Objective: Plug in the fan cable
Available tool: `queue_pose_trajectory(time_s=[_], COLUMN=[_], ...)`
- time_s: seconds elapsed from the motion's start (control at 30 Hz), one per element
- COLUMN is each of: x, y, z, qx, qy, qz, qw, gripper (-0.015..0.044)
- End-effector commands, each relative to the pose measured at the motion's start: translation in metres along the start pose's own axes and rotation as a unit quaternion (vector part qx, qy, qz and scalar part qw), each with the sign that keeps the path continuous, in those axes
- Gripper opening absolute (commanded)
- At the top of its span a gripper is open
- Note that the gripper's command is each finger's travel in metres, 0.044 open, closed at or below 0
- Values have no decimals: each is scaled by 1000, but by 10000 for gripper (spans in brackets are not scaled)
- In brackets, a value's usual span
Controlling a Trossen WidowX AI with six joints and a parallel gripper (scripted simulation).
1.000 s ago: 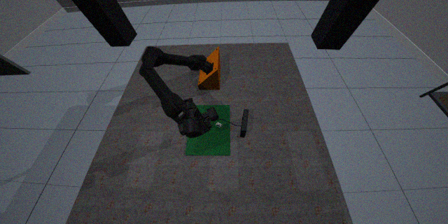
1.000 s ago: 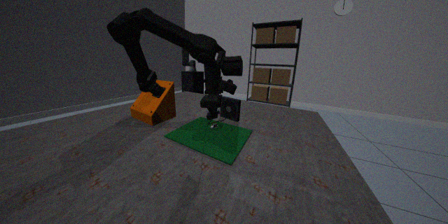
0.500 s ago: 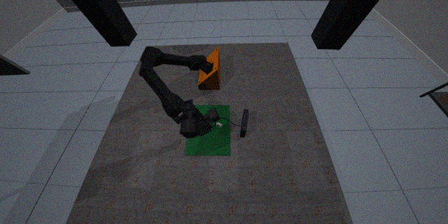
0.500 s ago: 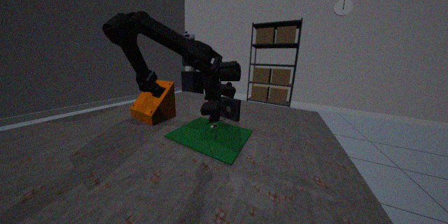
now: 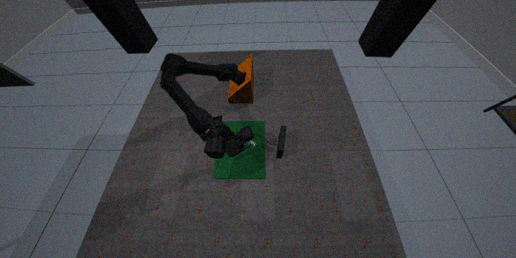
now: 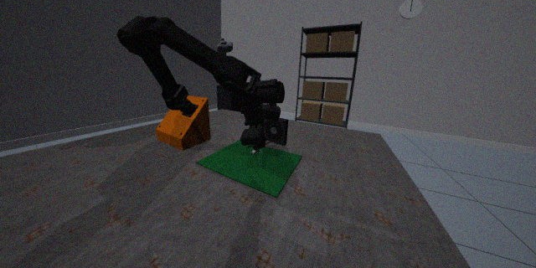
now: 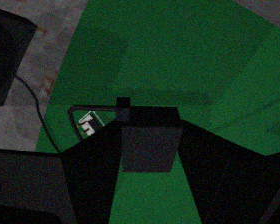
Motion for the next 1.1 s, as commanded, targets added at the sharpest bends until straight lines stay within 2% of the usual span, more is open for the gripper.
queue_pose_trajectory(time_s=[0.0, 1.07], x=[1, -2], y=[-3, -7], z=[5, 26], qx=[-10, -116], qy=[15, 86], qz=[-1, 4], qw=[1000, 990], gripper=[0, 0])
Point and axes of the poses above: the point midway between the two fingers, 35 mm back from their tips, its own z axis out along the fingers, its own x axis across the jaws, y = z × x, the point moved 3 cm from there along -z, back along the fingers, and after that the axes turned 10 degrees about z, right-handed, at the moved point
